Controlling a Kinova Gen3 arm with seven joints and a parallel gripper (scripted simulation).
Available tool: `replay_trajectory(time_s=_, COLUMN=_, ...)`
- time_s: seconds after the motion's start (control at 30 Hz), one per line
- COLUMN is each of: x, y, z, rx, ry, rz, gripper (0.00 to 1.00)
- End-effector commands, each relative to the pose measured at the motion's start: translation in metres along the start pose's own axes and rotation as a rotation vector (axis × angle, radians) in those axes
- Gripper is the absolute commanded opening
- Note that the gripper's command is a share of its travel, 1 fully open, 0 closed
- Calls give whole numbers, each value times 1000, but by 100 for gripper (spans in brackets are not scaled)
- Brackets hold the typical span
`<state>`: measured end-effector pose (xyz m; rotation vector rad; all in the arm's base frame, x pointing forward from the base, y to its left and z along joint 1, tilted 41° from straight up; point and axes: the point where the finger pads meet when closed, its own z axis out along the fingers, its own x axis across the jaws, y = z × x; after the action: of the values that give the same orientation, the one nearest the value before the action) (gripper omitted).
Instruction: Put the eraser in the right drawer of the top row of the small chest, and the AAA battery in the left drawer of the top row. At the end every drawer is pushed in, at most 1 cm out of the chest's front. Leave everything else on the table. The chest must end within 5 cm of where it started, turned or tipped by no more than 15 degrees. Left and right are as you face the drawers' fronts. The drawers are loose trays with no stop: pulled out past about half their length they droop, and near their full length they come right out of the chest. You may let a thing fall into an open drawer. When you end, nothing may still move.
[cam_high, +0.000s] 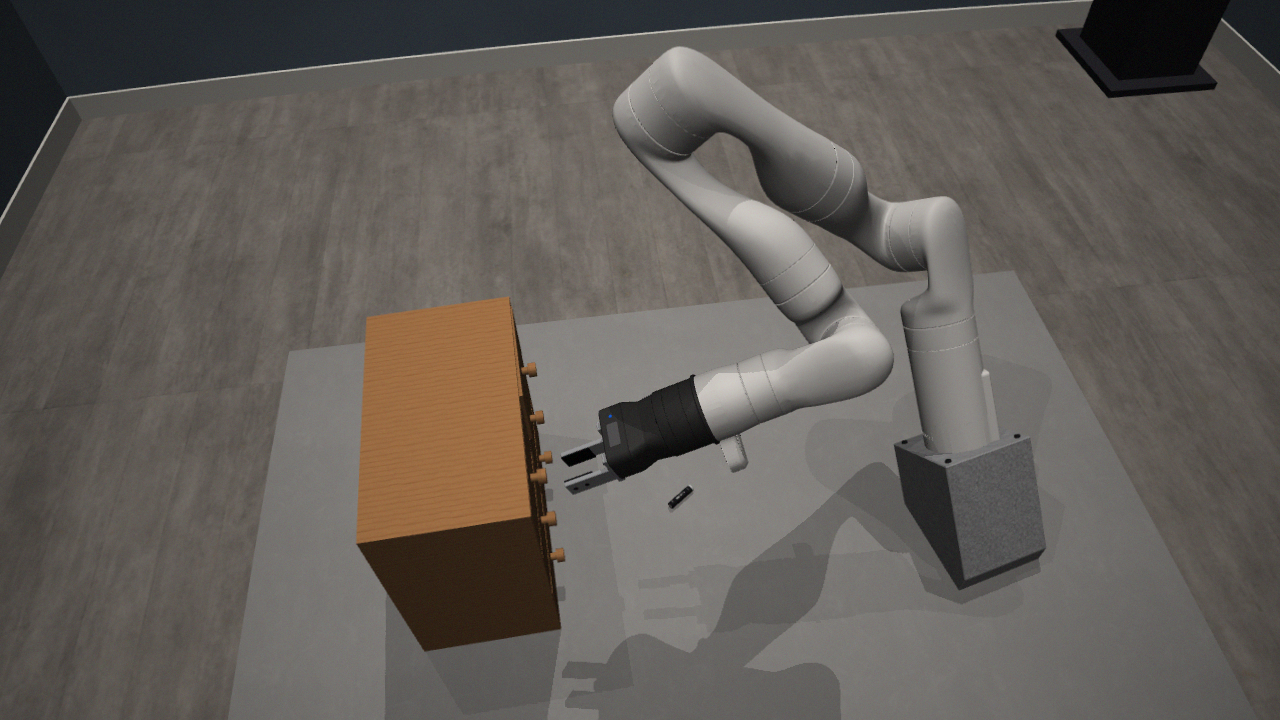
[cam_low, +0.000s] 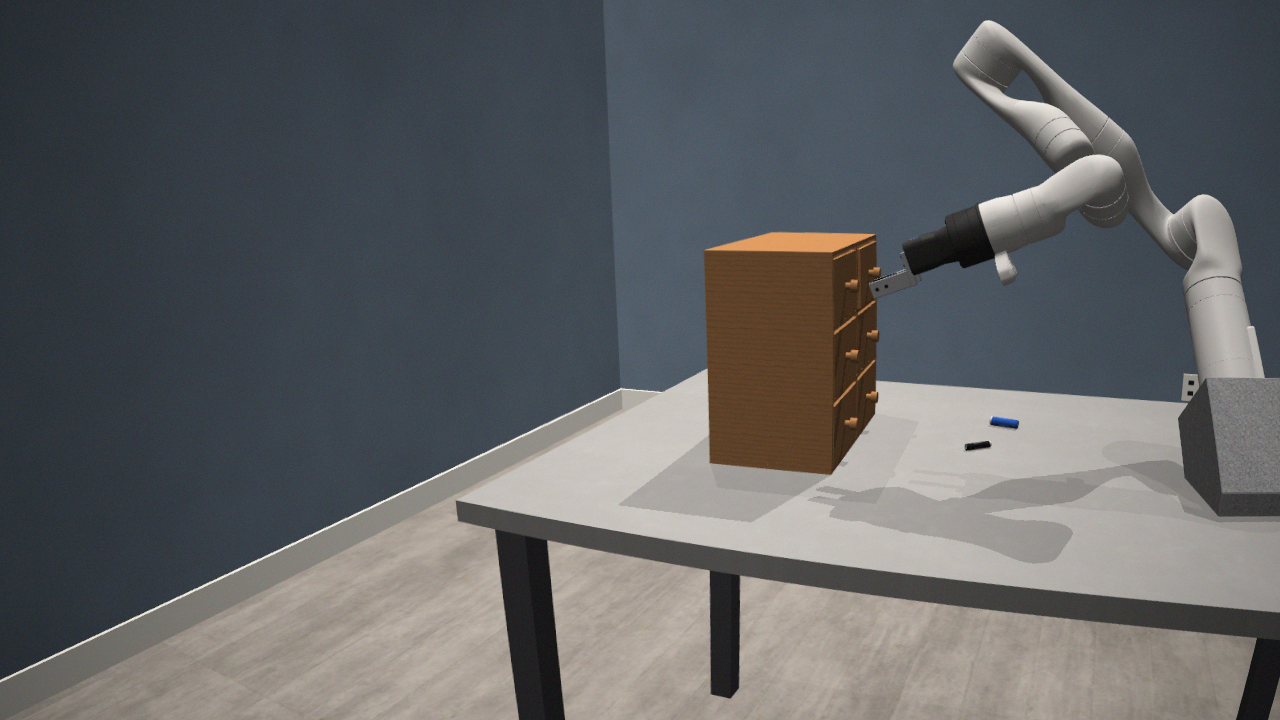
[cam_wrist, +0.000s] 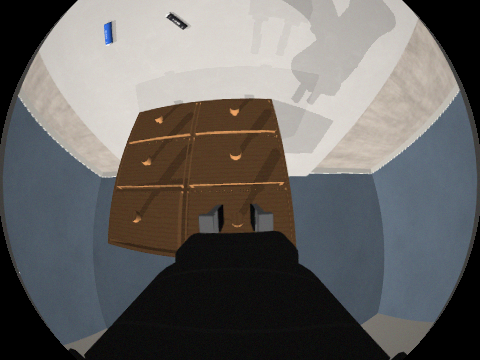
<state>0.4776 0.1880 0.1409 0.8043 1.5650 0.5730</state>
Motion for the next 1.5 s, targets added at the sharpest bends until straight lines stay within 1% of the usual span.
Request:
replay_trajectory(time_s=0.0, x=0, y=1, z=0, rx=-2, ry=0, rz=1, gripper=67)
replay_trajectory(time_s=0.87, x=0, y=2, z=1, rx=-2, ry=0, rz=1, gripper=67)
replay_trajectory(time_s=1.1, x=0, y=3, z=5, rx=-2, ry=0, rz=1, gripper=67)
replay_trajectory(time_s=1.47, x=0, y=9, z=22, rx=-2, ry=0, rz=1, gripper=67)
